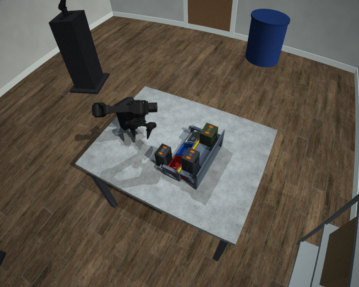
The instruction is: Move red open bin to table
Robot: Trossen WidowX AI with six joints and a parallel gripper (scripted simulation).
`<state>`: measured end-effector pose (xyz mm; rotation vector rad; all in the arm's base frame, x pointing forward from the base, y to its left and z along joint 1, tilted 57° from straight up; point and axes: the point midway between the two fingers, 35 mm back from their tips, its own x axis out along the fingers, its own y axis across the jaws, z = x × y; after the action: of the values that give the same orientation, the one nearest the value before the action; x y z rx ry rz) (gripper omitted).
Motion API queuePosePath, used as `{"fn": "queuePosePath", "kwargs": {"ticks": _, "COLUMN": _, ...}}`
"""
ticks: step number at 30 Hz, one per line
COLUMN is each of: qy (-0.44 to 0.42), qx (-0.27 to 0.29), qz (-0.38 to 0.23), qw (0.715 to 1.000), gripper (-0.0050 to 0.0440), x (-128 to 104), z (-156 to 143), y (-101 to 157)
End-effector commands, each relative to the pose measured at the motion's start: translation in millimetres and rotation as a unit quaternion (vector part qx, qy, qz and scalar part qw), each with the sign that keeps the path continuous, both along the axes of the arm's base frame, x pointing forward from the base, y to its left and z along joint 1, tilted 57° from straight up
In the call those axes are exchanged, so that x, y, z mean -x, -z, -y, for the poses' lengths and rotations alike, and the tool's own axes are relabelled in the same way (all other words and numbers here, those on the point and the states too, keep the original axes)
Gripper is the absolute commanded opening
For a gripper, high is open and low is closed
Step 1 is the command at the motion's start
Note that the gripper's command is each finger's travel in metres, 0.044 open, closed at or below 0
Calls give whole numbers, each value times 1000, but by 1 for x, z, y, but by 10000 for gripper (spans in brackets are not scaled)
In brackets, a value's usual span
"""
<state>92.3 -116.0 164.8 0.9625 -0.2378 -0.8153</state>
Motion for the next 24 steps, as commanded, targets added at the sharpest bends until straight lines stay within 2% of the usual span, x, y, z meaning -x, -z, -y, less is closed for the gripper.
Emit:
{"fn": "queuePosePath", "kwargs": {"ticks": 1, "qy": -64, "qx": -89, "qz": -50, "qw": 993, "gripper": 440, "x": -27, "z": 35, "y": 1}}
{"fn": "queuePosePath", "kwargs": {"ticks": 9, "qy": -64, "qx": -89, "qz": -50, "qw": 993, "gripper": 440, "x": -27, "z": 35, "y": 1}}
{"fn": "queuePosePath", "kwargs": {"ticks": 10, "qy": -12, "qx": -29, "qz": -1, "qw": 1000, "gripper": 440, "x": -5, "z": 7, "y": -1}}
{"fn": "queuePosePath", "kwargs": {"ticks": 14, "qy": -63, "qx": -113, "qz": -33, "qw": 991, "gripper": 440, "x": -27, "z": 35, "y": 1}}
{"fn": "queuePosePath", "kwargs": {"ticks": 24, "qy": -63, "qx": -113, "qz": -33, "qw": 991, "gripper": 440, "x": -27, "z": 35, "y": 1}}
